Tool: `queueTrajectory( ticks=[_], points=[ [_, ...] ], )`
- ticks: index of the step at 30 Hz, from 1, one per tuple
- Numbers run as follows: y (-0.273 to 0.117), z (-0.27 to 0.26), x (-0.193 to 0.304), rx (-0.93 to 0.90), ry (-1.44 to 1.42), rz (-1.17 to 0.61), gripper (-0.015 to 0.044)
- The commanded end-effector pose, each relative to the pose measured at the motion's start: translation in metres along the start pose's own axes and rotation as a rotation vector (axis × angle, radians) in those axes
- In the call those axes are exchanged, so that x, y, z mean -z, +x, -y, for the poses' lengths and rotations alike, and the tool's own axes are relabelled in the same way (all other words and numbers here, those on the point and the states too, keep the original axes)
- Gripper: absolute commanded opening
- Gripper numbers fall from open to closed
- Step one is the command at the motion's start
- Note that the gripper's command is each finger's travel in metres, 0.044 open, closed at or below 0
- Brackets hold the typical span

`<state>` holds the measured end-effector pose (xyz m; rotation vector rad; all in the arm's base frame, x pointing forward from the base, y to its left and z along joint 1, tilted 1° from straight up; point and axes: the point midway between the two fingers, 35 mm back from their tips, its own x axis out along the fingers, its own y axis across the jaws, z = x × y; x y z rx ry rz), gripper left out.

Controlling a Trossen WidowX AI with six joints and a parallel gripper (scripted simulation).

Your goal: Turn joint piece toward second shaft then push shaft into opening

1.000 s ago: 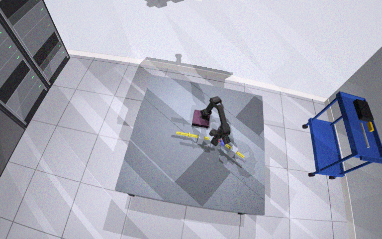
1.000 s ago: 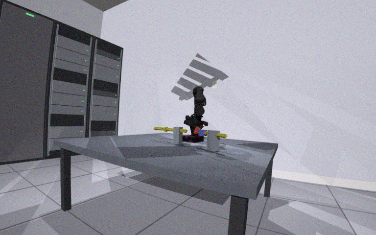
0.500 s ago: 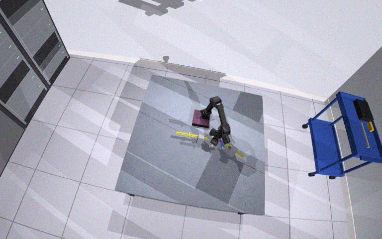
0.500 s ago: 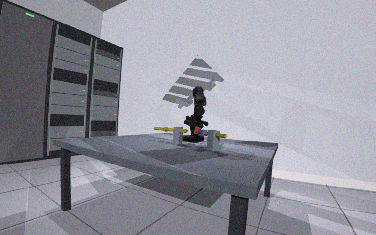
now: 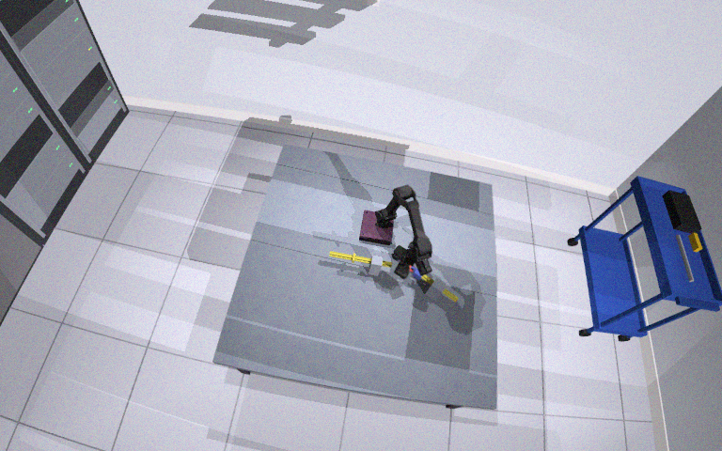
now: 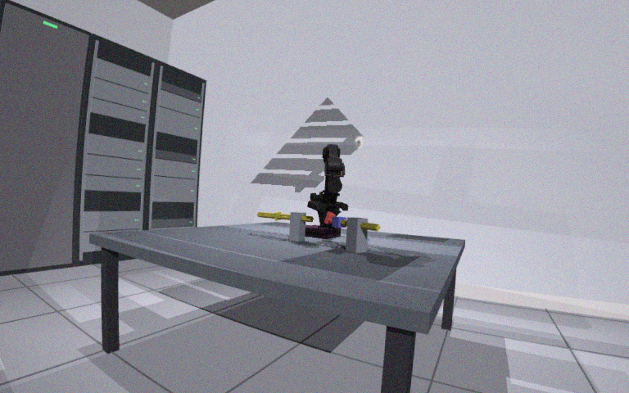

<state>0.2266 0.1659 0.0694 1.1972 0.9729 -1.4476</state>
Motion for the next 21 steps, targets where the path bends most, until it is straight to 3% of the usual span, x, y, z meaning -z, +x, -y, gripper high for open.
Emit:
queueTrajectory(
  ticks=[1,11,17,21],
  points=[
    [0.0006,0.0001,0.0000,0.000,-0.002,0.000,0.0182],
    [0.0000,0.0000,0.0000,0.000,0.000,0.000,0.0147],
    [0.0000,0.0000,0.0000,0.000,0.000,0.000,0.0000],
    [0.0000,0.0000,0.0000,0.000,0.000,0.000,0.0000]
  ],
)
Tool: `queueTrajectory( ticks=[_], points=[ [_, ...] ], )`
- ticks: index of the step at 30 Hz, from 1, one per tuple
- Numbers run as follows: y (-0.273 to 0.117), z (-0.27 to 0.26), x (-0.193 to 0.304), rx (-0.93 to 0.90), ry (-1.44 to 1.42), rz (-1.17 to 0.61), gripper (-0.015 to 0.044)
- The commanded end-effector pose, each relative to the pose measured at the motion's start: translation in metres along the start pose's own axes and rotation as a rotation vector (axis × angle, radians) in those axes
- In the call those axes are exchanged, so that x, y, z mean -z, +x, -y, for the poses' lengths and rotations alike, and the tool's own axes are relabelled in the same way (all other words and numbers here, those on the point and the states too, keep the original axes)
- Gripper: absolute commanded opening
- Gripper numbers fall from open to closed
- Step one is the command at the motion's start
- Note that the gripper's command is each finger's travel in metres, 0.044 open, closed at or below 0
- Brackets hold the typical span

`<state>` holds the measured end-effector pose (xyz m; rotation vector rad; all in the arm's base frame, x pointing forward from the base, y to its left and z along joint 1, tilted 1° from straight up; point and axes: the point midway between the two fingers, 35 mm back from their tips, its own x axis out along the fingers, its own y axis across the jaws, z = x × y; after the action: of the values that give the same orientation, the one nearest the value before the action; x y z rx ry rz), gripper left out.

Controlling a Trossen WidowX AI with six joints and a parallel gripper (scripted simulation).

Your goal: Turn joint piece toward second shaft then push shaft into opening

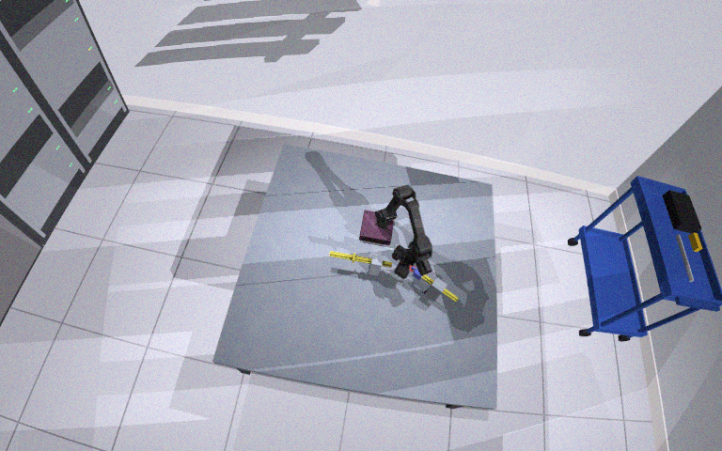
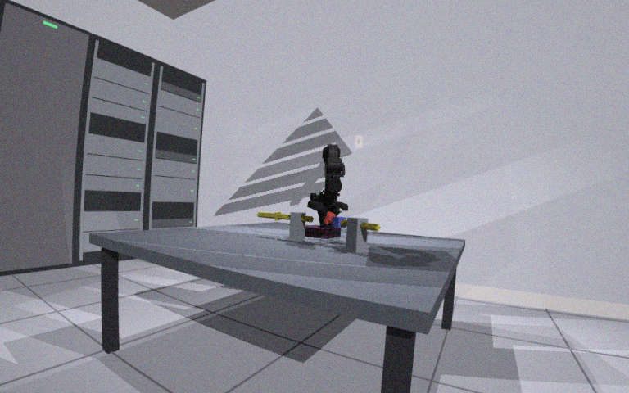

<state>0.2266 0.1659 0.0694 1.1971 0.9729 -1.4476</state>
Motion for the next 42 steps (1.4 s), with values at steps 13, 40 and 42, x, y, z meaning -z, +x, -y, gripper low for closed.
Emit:
queueTrajectory(
  ticks=[13,40,42],
  points=[
    [0.007,-0.009,0.001,-0.024,-0.159,-0.146,0.0000],
    [0.015,-0.017,0.005,-0.015,-0.349,-0.323,0.0000],
    [0.015,-0.017,0.005,-0.015,-0.349,-0.323,0.0000]
  ],
)
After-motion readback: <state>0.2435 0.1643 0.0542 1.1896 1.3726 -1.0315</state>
